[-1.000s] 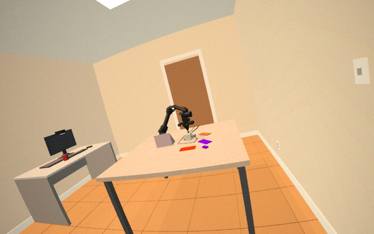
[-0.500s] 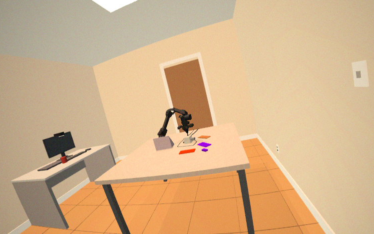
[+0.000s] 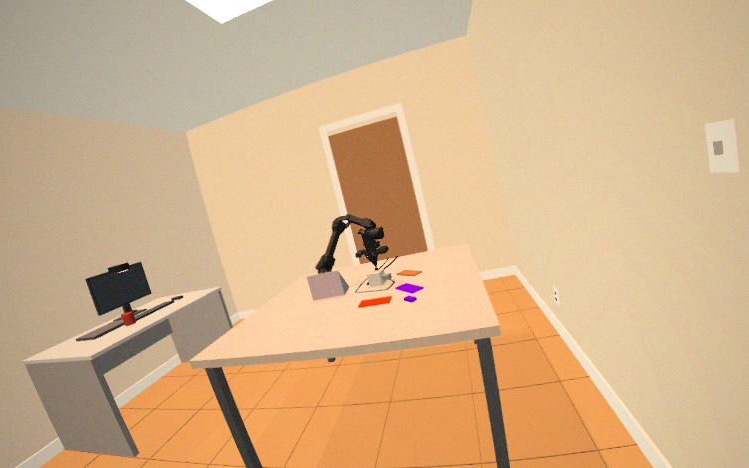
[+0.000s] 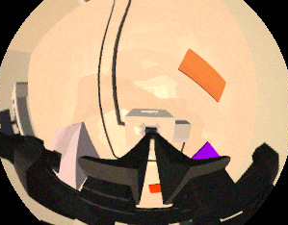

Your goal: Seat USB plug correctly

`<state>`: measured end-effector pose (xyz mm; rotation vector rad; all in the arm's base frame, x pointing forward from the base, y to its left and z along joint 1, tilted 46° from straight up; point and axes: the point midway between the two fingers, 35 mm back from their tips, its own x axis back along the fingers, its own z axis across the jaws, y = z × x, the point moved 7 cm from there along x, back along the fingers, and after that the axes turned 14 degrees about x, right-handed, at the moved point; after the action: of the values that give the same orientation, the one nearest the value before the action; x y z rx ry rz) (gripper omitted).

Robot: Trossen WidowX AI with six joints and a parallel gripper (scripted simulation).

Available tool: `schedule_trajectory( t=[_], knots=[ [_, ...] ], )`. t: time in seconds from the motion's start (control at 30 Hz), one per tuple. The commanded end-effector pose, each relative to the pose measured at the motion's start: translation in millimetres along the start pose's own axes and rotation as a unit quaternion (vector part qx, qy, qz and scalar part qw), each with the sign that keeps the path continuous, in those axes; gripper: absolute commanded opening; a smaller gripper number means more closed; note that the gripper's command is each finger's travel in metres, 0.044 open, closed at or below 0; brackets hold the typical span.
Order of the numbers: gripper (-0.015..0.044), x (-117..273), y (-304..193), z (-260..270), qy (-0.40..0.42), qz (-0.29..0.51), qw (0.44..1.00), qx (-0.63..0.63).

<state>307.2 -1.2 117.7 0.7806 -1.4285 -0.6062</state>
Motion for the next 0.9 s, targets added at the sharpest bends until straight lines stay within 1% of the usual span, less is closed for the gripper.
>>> schedule_trajectory(
  t=[0.0,0.43,0.53,0.57,0.87],
  knots=[
    [0.0000,-2.4,0.6,0.5,0.003,0.000,1.000,0.000],
    [0.0000,-2.4,0.6,0.5,0.003,0.000,1.000,0.000],
    [0.0079,-0.1,0.0,0.1,0.000,0.000,1.000,0.000],
    [0.0095,-0.1,0.0,0.1,0.000,0.000,1.000,0.000],
    [0.0095,-0.1,0.0,0.1,0.000,0.000,1.000,0.000]
  ],
)
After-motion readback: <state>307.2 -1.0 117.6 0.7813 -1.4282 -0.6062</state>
